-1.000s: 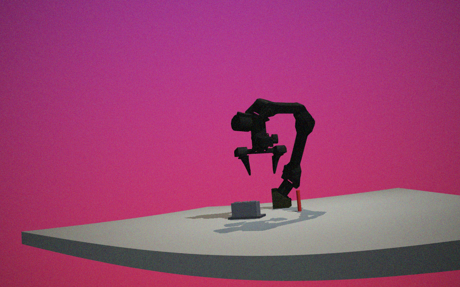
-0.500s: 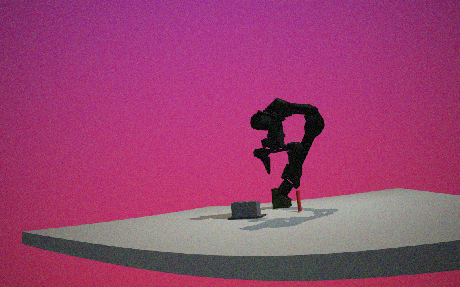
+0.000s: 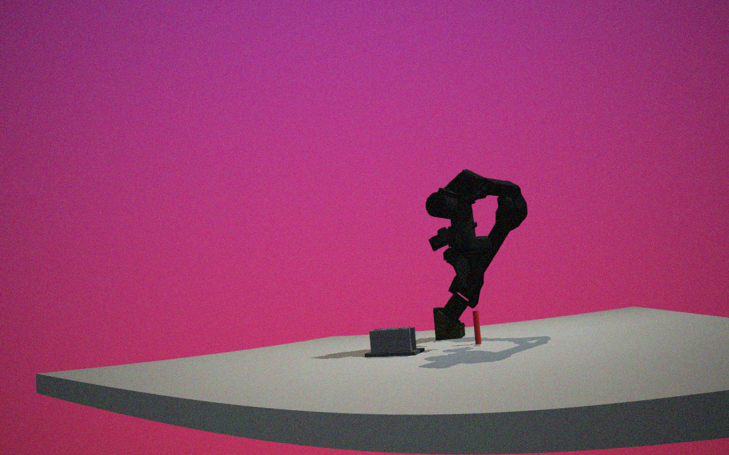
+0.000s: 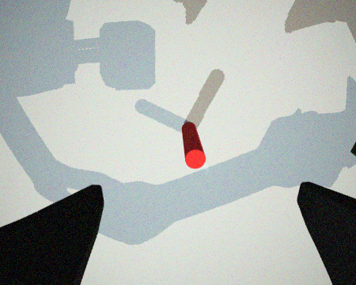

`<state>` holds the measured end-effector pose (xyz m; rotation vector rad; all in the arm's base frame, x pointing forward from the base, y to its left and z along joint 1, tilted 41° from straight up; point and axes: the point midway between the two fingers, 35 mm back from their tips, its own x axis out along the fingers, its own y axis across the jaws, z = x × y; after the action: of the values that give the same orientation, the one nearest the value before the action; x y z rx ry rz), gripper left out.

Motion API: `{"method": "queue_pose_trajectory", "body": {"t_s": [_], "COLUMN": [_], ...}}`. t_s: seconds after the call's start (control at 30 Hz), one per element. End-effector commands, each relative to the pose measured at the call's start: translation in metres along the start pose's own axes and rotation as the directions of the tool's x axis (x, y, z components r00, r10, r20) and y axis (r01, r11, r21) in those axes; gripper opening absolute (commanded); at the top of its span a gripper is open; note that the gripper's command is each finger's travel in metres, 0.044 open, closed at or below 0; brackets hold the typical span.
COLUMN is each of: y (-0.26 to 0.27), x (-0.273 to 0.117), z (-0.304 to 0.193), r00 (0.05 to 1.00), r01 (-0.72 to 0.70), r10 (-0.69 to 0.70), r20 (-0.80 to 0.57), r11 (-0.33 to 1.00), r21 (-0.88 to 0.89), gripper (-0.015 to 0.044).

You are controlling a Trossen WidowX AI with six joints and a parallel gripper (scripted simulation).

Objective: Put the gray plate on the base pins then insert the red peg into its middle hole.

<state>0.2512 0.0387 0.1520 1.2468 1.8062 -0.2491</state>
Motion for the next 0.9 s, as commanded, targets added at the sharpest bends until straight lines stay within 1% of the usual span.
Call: {"method": "queue_pose_trajectory", "body": {"t_s": [0.0,0.13,0.27,0.4,0.5,0.87], "y": [-0.001,-0.001,-0.001,-0.001,-0.001,0.0], "x": [0.001,0.003,0.031,0.034,0.047,0.06], "z": [-0.007,-0.007,-0.007,-0.007,-0.009,-0.008], "r00": [1.0,1.0,1.0,1.0,1.0,1.0], "r01": [-0.003,-0.003,-0.004,-0.004,-0.005,-0.005], "r10": [0.004,0.004,0.005,0.005,0.005,0.005], "r20": [-0.006,-0.006,-0.006,-0.007,-0.007,-0.006], "r11": [0.998,0.998,0.998,0.998,0.998,0.998], "r21": [0.06,0.06,0.06,0.06,0.06,0.059], "gripper": [0.044,0.044,0.044,0.044,0.044,0.044]}}
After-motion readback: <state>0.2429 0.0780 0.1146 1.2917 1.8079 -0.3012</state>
